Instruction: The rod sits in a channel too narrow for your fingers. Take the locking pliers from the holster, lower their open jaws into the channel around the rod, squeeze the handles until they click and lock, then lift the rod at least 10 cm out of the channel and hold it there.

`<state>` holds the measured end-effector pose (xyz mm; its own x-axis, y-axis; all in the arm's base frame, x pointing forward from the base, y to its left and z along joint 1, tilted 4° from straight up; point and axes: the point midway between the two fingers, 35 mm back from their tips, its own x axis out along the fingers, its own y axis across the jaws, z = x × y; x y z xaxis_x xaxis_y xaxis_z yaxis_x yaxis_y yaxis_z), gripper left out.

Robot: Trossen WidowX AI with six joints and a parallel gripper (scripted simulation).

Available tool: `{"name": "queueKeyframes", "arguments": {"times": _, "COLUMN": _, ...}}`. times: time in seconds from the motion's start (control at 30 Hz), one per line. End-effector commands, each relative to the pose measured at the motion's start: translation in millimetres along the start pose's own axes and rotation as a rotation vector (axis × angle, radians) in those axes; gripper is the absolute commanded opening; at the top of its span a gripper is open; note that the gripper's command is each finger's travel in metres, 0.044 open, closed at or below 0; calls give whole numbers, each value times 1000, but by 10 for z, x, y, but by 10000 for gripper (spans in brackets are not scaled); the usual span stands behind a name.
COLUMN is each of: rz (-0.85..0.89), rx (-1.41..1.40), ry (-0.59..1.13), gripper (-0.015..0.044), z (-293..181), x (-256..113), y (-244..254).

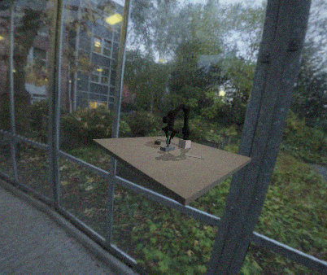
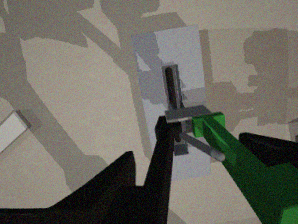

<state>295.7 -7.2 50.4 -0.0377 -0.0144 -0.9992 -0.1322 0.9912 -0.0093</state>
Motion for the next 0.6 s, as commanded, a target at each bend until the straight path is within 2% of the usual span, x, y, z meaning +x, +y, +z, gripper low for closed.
{"name": "queueKeyframes", "arguments": {"times": 0.0, "rz": -5, "rx": -4, "ry": 4, "gripper": 321, "z": -15, "x": 56, "y": -7}}
{"name": "queueKeyframes", "arguments": {"times": 0.57, "rz": -5, "rx": -4, "ry": 4, "gripper": 321, "z": -17, "x": 209, "y": -11}}
